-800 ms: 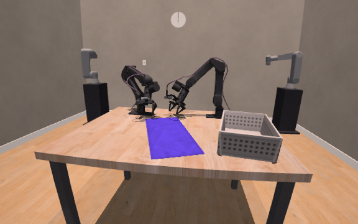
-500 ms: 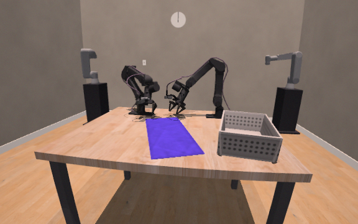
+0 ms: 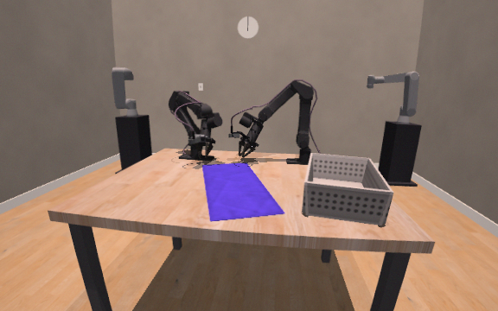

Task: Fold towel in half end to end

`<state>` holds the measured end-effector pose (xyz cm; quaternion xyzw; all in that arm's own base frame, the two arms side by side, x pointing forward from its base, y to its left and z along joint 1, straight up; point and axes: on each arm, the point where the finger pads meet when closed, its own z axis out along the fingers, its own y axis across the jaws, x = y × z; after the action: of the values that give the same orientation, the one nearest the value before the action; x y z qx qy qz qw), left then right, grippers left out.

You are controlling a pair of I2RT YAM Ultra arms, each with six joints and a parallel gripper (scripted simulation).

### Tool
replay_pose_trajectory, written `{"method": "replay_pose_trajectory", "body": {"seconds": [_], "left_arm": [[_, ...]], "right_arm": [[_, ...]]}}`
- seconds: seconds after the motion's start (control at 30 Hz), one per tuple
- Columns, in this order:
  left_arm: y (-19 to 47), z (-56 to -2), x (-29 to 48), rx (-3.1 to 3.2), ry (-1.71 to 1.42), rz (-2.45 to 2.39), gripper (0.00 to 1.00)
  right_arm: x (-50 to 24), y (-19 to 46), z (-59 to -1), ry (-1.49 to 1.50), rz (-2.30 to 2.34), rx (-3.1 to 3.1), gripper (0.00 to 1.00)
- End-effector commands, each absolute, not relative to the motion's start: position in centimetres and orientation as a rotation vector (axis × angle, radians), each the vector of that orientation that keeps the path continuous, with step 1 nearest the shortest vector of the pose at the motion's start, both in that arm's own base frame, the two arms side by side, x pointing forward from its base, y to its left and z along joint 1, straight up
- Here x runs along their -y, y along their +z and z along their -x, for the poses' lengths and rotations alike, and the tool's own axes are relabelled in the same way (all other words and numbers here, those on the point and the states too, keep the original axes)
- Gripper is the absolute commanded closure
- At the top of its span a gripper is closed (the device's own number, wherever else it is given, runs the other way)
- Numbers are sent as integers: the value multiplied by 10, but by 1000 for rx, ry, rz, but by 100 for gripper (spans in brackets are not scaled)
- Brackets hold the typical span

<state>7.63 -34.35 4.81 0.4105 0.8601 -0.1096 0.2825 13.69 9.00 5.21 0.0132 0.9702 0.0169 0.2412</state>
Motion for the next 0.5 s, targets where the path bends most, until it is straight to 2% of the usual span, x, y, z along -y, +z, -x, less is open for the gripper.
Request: {"method": "replay_pose_trajectory", "body": {"seconds": [0.0, 0.33, 0.37, 0.47], "left_arm": [[69, -77, 354, -2265, -340, -1107, 66], [69, -80, 361, -2259, -367, -1079, 66], [35, -79, 345, -2292, -281, -1119, 66], [37, -79, 347, -2290, -287, -1116, 66]], "right_arm": [[-90, 55, -138, 49, -82, -2642, 66], [-94, 58, -147, 61, -97, -2618, 66], [-87, 36, -140, 22, -77, -2636, 66], [-90, 41, -142, 38, -75, -2628, 66]]}}
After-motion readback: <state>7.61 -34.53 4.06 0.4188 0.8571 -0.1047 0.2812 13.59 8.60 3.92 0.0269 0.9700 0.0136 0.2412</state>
